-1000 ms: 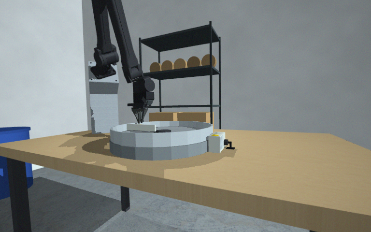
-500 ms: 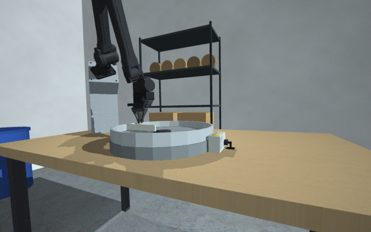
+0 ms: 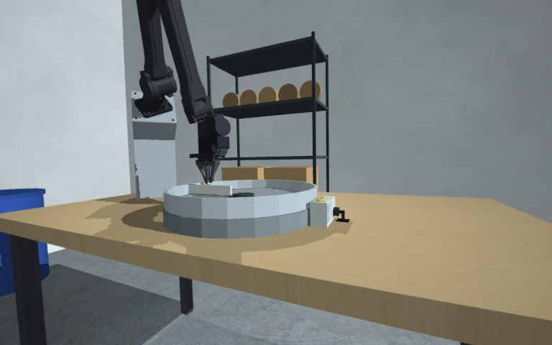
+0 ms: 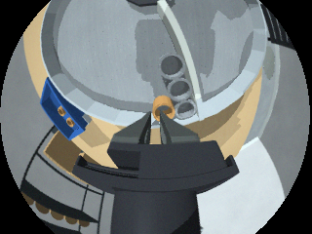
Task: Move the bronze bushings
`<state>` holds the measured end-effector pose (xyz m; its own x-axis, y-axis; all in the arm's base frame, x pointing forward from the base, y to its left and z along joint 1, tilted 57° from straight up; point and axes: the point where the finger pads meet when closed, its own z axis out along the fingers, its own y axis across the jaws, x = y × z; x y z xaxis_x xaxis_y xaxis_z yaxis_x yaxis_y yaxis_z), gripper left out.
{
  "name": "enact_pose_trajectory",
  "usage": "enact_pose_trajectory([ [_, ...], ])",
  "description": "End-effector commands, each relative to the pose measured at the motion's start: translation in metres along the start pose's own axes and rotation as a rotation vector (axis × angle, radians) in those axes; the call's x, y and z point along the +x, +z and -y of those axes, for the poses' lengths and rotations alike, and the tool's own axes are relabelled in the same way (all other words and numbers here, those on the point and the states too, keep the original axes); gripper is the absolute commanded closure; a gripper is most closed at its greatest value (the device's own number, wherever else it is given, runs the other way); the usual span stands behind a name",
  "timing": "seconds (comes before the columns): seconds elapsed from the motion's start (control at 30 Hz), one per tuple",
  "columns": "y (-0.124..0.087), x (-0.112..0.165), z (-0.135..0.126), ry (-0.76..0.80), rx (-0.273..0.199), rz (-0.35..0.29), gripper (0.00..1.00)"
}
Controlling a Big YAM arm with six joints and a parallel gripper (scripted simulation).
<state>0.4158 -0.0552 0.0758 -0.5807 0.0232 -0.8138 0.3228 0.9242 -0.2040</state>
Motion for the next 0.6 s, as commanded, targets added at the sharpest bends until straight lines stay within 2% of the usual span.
enact_pose_trajectory([
  [0.0, 0.0, 0.005, -0.002, -0.015, -0.006, -0.002, 0.88],
  [0.3, 0.015, -0.001, 0.003, -0.005, 0.005, 0.002, 0.88],
  [0.37, 0.015, -0.001, 0.003, -0.005, 0.005, 0.002, 0.88],
  [0.4, 0.009, 0.011, -0.006, -0.028, -0.015, -0.012, 0.88],
  [0.57, 0.009, 0.004, -0.004, -0.017, -0.011, 0.001, 0.88],
])
